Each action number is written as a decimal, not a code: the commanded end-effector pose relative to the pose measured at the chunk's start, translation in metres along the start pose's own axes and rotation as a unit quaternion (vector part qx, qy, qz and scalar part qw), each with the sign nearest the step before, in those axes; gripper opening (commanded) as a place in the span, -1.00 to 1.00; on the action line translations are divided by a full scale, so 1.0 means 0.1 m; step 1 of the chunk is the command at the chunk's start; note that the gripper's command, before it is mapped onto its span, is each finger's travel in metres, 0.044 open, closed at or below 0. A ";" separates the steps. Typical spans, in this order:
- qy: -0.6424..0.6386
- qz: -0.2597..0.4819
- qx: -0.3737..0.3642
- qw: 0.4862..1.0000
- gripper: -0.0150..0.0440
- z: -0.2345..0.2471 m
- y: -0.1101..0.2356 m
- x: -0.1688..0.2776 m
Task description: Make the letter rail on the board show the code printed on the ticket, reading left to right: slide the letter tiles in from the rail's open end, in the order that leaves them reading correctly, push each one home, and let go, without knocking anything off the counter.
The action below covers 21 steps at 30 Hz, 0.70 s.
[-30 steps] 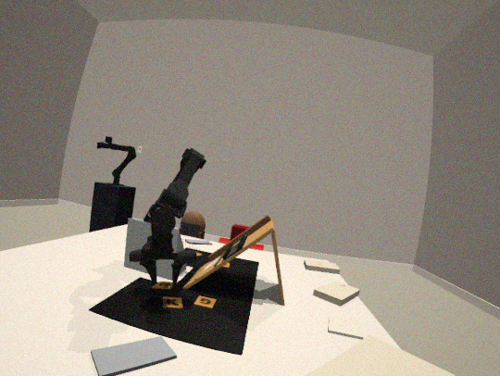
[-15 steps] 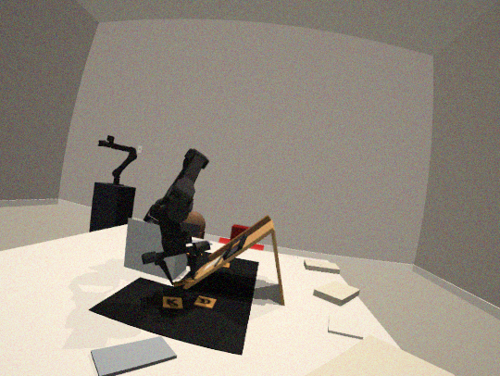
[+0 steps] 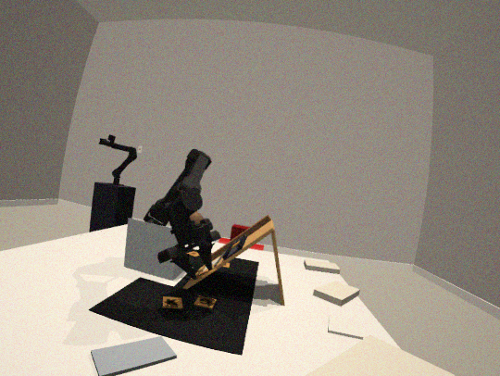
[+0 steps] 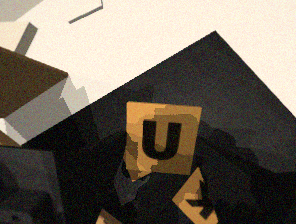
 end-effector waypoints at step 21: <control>0.283 -0.075 -0.078 0.953 -0.49 0.40 0.06 -0.35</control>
Point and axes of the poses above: the point midway between the two fingers, 35 mm back from their tips, its own y axis back along the fingers, its own z axis across the jaws, x = y × z, the point moved 8 cm from there along y, back along the fingers, and after that the axes turned 2 degrees about -y, right-handed, at the moved point
